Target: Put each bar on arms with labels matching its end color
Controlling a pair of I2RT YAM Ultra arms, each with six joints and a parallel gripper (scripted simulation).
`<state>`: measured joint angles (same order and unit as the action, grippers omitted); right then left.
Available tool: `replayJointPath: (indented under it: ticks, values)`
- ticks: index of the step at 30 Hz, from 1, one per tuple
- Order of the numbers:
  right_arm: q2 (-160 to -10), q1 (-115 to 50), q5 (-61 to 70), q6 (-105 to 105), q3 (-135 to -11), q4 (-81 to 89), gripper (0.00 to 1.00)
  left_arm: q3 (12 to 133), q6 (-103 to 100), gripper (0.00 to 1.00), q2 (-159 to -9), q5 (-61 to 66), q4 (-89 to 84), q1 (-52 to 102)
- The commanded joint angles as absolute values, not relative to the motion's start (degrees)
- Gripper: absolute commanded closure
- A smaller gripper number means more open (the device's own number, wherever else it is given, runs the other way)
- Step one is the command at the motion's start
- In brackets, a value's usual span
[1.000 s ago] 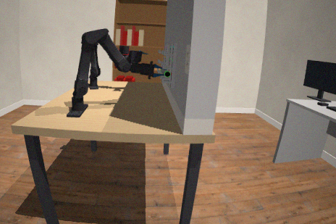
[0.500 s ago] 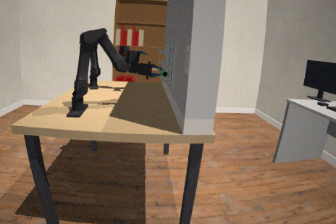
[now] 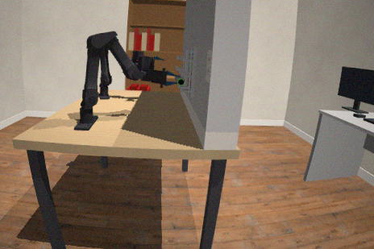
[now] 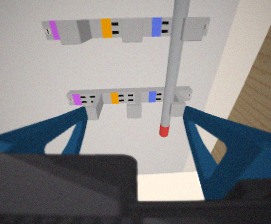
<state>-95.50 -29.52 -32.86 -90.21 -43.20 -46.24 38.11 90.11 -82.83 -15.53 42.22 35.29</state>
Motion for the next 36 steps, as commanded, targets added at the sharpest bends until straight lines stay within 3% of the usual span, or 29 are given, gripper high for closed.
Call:
replayJointPath:
  ticks: [1,36]
  values:
    - [-92.89,-30.29,-33.77,-89.85,-42.99,-49.74,1.0,38.99,89.98,0.0,-82.68,-15.98,43.67,35.64]
    - [-89.5,-32.13,-35.63,-89.88,-38.87,-50.49,1.0,38.99,89.98,0.0,-82.68,-15.98,43.67,35.64]
